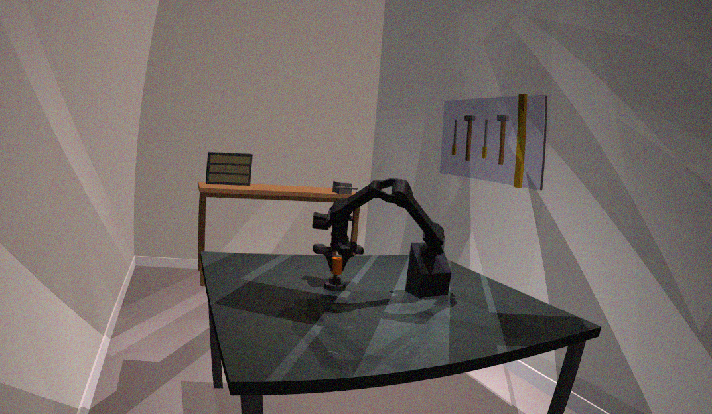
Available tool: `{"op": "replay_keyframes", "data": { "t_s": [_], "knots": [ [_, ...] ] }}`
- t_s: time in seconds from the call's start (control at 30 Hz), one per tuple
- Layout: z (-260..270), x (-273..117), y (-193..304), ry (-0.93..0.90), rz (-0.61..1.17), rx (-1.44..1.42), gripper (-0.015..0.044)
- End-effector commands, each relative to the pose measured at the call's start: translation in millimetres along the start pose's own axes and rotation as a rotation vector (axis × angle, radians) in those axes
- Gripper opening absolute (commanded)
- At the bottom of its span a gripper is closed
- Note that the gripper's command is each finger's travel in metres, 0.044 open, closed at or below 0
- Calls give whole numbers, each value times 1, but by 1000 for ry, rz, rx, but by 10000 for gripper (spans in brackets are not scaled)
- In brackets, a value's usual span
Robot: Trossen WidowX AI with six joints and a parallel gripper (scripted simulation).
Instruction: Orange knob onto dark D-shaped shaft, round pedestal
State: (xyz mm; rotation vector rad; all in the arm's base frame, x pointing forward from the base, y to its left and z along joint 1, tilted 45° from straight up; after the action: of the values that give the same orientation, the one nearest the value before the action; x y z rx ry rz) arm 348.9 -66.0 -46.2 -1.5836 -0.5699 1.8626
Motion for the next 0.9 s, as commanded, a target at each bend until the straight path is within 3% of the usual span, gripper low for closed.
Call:
{"op": "replay_keyframes", "data": {
  "t_s": [0.0,0.87],
  "knots": [
    [-2,-1,0,3,-1,-17,0],
    [-4,1,-1,4,-1,-18,0]
  ]
}}
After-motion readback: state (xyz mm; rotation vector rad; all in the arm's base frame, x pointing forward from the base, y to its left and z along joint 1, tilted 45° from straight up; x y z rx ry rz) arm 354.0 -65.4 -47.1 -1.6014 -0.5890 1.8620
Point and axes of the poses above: the point midway between the two fingers, 35 mm back from their tips, its own x axis out along the fingers, its own z axis across the jaws, y = z × x, the point moved 10 cm from there along -x, back along the fingers, and after that the axes turned 12 degrees about x, right-handed, at the moved point
